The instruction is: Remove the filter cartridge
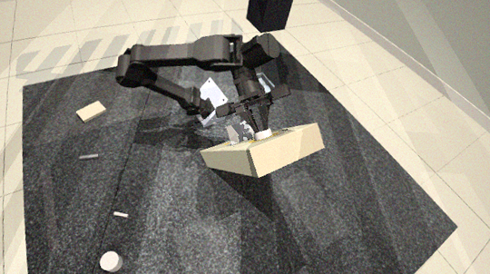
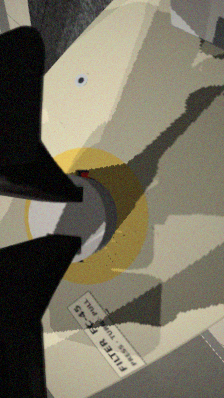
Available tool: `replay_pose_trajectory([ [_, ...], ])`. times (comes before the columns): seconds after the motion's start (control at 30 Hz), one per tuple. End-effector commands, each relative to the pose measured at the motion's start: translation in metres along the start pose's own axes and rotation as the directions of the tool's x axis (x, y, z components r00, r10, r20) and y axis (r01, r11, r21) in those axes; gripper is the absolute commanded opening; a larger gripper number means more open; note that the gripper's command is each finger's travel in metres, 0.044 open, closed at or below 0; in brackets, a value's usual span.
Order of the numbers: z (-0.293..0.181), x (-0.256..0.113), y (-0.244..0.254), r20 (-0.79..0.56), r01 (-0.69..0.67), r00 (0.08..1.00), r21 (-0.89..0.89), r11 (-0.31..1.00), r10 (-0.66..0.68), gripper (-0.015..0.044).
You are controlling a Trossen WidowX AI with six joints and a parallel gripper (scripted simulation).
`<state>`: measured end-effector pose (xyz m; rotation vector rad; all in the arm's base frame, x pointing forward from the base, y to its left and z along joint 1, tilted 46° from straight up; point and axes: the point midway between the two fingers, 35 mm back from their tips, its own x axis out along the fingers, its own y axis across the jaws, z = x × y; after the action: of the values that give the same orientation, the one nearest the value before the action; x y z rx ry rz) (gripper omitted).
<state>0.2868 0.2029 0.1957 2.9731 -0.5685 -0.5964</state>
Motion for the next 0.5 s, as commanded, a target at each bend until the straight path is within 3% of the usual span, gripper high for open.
replay_pose_trajectory([
  [0.0,0.004,-0.016,-0.003,0.014,0.012,1.0,0.008,1.0,-0.012,0.0],
  [0.47,0.002,-0.052,0.002,-0.004,0.013,1.0,0.028,1.0,-0.013,0.0],
])
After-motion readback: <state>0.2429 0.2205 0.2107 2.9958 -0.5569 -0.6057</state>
